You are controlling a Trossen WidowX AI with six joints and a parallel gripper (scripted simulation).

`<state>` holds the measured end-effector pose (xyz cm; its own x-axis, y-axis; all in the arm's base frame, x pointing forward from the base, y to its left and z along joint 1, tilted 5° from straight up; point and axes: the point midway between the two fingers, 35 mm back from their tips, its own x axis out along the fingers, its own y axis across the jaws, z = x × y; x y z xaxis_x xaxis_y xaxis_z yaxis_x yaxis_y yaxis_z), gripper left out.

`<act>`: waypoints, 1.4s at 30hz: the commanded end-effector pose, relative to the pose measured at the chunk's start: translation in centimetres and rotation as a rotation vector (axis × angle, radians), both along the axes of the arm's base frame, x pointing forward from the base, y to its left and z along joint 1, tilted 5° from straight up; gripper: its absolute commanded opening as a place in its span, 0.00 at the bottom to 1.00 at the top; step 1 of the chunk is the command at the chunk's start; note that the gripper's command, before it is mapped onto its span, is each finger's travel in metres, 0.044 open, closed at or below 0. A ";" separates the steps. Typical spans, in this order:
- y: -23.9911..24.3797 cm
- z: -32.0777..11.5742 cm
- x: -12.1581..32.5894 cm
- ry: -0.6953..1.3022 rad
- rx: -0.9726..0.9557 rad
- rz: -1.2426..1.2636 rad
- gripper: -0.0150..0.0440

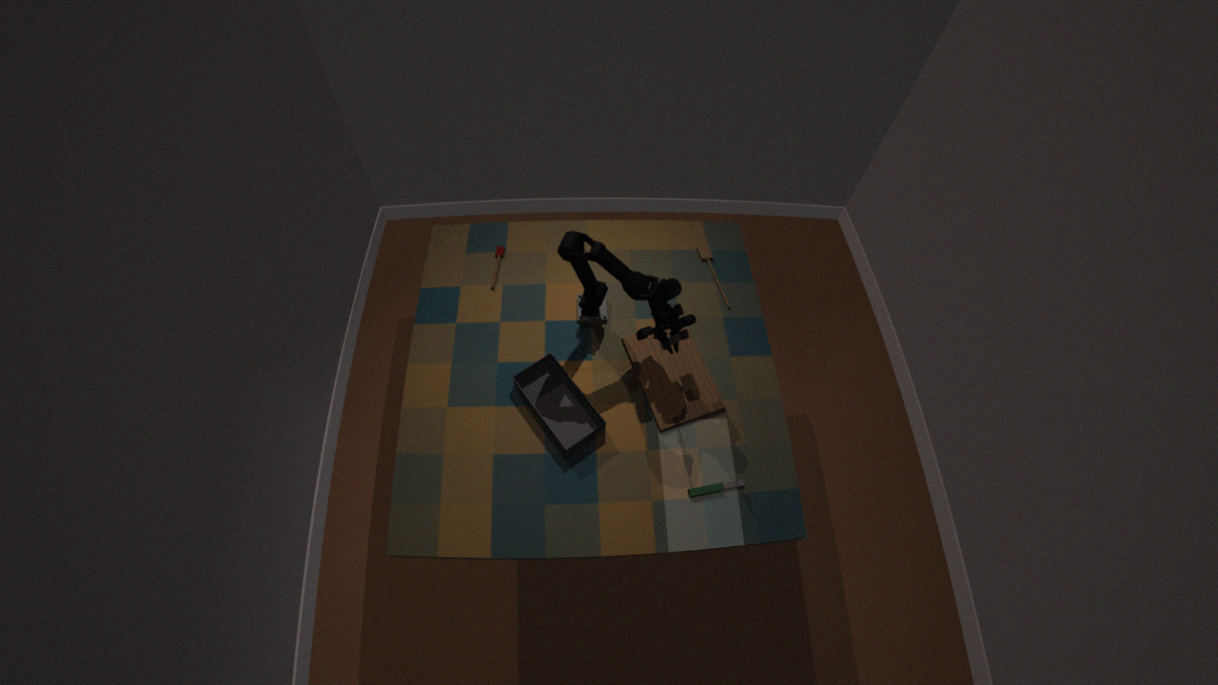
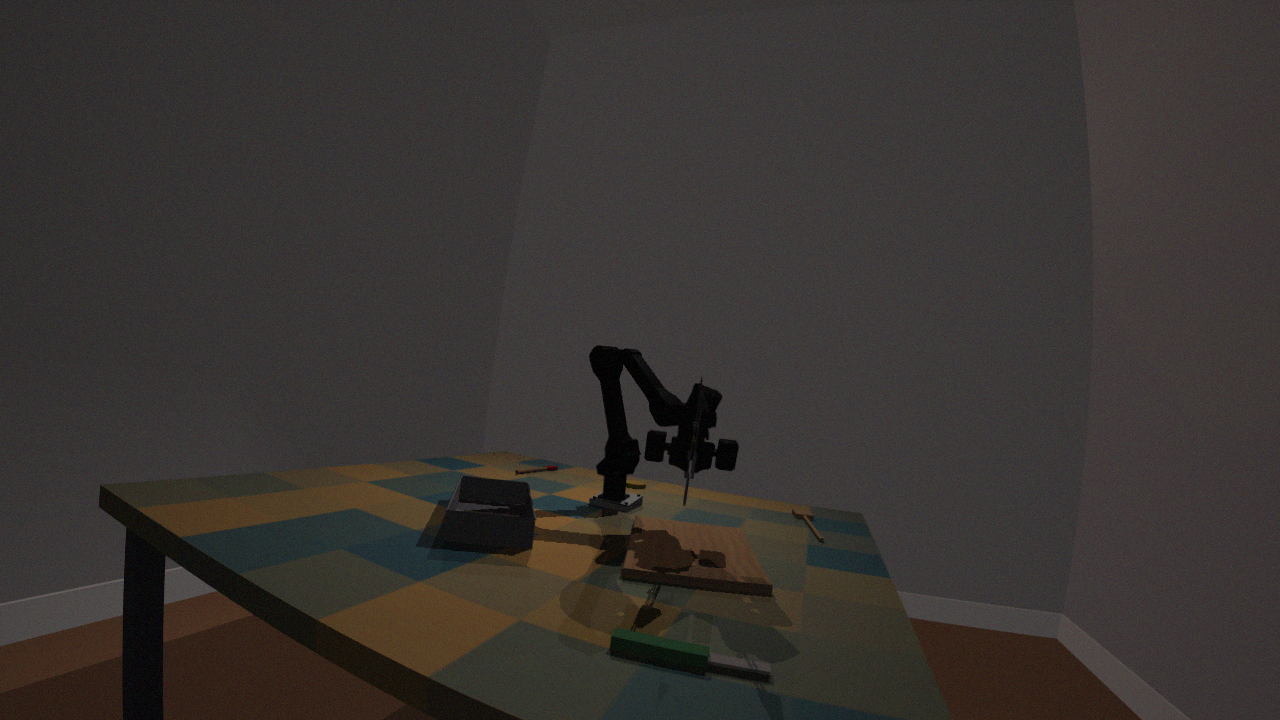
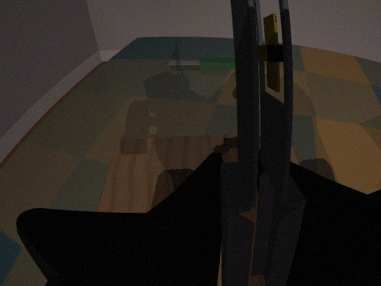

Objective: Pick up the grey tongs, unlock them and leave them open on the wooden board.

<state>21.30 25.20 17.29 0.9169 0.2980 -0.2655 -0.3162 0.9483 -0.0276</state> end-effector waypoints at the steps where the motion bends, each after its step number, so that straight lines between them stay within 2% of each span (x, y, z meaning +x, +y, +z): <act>1: 0.0 0.2 0.0 -0.006 0.004 -0.004 0.00; 21: 0.2 0.2 0.2 0.004 -0.006 0.001 0.00; 42: 3.3 0.3 2.7 0.235 -0.164 0.053 0.00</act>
